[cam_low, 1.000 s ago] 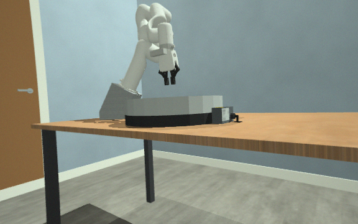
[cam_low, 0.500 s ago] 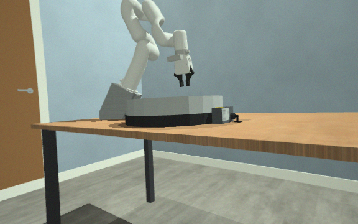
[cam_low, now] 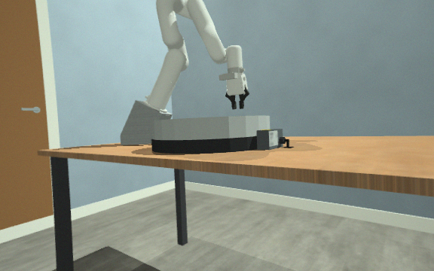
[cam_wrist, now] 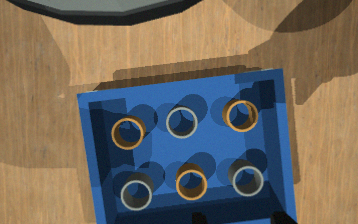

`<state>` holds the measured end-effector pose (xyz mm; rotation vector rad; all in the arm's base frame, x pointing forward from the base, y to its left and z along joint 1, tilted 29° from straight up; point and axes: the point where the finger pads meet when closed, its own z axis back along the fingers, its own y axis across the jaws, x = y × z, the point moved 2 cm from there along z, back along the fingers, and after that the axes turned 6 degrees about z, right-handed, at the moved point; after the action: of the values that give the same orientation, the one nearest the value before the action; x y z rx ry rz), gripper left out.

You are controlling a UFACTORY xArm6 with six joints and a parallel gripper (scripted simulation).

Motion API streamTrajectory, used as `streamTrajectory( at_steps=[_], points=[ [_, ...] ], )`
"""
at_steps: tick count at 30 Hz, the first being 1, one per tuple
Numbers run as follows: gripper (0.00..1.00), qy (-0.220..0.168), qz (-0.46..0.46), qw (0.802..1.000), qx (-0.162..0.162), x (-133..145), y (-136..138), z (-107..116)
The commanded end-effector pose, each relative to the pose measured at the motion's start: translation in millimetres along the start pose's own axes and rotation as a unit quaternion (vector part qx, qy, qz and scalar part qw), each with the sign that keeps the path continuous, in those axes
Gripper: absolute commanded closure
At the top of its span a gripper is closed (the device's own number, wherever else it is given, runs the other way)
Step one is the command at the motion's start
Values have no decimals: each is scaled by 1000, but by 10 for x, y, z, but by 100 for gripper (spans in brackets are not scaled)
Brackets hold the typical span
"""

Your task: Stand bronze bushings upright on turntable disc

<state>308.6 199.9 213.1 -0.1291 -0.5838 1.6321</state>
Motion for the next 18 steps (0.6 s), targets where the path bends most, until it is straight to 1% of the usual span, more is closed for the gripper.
streamTrajectory(
  at_steps=[1, 9, 13, 18],
  points=[
    [59, 49, -12, 999, -4, 134, -186, -230],
    [59, 49, -12, 999, -4, 162, -232, -232],
    [59, 49, -12, 999, -4, 205, -301, -236],
    [59, 49, -12, 999, -4, 206, -302, -236]
  ],
)
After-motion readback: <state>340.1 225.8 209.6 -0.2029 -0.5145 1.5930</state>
